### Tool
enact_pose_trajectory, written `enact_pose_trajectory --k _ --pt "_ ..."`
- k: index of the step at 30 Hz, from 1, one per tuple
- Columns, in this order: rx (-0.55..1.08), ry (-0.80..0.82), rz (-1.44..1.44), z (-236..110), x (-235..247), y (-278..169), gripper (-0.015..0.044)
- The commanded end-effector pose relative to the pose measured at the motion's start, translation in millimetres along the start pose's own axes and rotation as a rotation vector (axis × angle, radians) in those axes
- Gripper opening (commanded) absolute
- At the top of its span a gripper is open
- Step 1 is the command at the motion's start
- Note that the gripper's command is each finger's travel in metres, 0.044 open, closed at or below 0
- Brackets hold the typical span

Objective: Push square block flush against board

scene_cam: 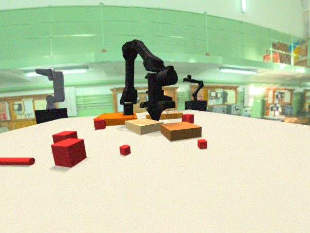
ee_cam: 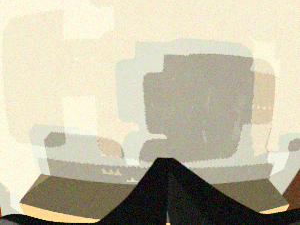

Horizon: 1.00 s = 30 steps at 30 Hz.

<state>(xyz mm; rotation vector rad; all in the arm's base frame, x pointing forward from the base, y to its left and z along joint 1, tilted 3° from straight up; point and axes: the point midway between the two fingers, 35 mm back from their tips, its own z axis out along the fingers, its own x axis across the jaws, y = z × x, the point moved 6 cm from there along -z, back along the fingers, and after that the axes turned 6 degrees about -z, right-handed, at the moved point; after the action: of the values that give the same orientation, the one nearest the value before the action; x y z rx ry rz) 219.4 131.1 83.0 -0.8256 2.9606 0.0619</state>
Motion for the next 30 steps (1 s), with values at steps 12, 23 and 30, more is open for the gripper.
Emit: enact_pose_trajectory --k 12,23,30 --pt "-0.002 0.000 -0.005 0 1 -12 0.0000" --pt "-0.001 0.000 -0.005 0 1 -22 0.0000" --pt "-0.001 0.000 -0.005 0 2 -27 0.0000"
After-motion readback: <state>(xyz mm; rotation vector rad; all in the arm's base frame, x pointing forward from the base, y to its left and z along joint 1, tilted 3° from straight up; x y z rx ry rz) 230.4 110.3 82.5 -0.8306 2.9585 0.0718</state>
